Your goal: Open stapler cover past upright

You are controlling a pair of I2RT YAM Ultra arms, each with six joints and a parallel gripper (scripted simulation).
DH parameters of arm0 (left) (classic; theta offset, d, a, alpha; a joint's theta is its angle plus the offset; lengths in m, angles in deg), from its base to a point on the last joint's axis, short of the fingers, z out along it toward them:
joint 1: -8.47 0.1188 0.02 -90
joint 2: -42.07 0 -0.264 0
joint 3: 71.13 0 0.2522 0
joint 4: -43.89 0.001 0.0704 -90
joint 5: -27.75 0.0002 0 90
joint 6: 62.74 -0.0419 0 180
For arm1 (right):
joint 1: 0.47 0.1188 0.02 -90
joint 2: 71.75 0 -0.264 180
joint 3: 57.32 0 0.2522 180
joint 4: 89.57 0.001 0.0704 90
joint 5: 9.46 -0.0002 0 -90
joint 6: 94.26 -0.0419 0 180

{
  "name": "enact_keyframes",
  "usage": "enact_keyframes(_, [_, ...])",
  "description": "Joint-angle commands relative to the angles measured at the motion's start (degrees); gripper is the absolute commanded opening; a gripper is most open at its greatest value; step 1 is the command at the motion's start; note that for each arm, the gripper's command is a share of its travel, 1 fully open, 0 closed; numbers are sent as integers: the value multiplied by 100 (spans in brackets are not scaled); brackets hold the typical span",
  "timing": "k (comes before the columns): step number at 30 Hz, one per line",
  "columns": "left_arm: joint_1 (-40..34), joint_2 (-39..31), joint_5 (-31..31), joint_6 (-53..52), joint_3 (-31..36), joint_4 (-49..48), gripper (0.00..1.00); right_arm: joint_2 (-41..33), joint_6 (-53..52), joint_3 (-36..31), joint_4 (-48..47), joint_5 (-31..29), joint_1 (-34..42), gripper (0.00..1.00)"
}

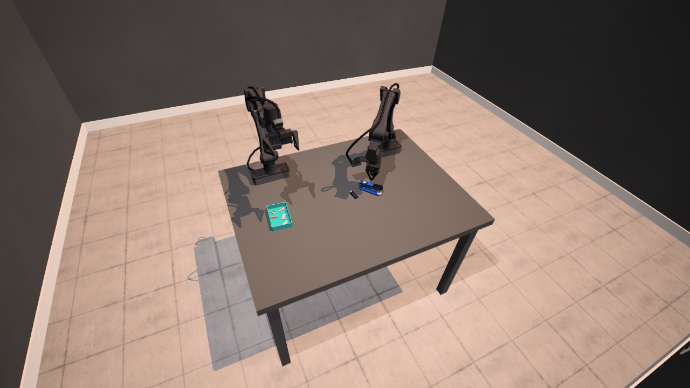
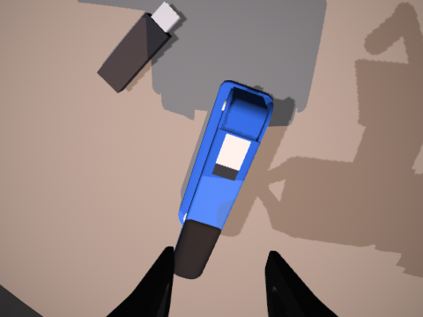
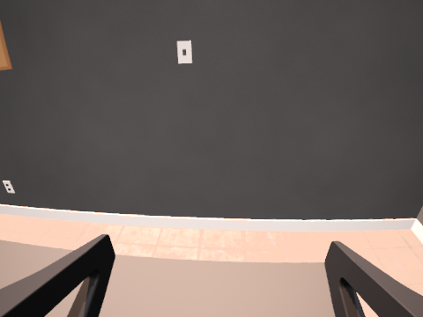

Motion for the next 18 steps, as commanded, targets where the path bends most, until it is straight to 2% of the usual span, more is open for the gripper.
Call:
enact_keyframes(1, [95,285,29,-1064,-364,386,46,-101,29,152,45,-9,24,100])
enact_keyframes(5, [99,592,31,-1556,-667,555,46,-101,29,152,45,-9,24,100])
enact_keyframes(9, [98,733,26,-1530,-818,539,46,-101,29,152,45,-9,24,100])
enact_keyframes(14, [97,709,26,-1507,-835,547,46,-101,29,152,45,-9,24,100])
enact_keyframes(18, [117,688,24,-1565,-585,425,46,-101,29,152,45,-9,24,100])
